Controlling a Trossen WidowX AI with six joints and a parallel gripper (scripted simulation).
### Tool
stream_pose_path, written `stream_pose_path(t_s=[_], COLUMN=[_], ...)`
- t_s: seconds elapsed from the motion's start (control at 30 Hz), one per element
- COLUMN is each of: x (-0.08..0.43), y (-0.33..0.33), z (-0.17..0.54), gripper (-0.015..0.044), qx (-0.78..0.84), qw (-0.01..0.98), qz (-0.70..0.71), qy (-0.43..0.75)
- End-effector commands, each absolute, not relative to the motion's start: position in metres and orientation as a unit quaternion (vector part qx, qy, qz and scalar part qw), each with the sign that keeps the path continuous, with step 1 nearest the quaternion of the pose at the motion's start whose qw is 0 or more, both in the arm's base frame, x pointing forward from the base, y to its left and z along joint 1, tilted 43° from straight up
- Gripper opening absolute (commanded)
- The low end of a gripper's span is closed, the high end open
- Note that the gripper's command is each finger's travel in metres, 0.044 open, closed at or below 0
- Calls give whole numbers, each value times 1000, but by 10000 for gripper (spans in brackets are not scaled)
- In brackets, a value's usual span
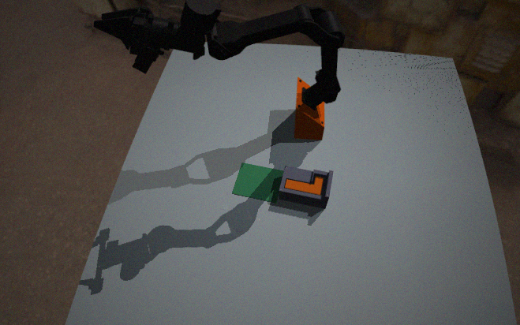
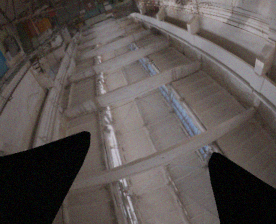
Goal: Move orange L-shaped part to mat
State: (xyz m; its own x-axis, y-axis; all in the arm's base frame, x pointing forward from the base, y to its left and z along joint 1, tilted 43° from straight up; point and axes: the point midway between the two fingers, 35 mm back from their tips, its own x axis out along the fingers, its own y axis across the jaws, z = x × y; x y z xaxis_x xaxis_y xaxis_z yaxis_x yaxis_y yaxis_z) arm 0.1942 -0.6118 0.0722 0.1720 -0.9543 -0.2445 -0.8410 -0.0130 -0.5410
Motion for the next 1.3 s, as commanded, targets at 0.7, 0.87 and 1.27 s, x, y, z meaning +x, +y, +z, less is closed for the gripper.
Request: stream_pose_path(t_s=[0.7, 0.87, 1.27], x=[383, 381, 319], y=[-306, -219, -32], z=[24, 28, 72], gripper=[180, 180, 180], qx=[-322, -156, 243], qw=[817, 844, 715], qz=[112, 166, 213], qy=[465, 486, 620])
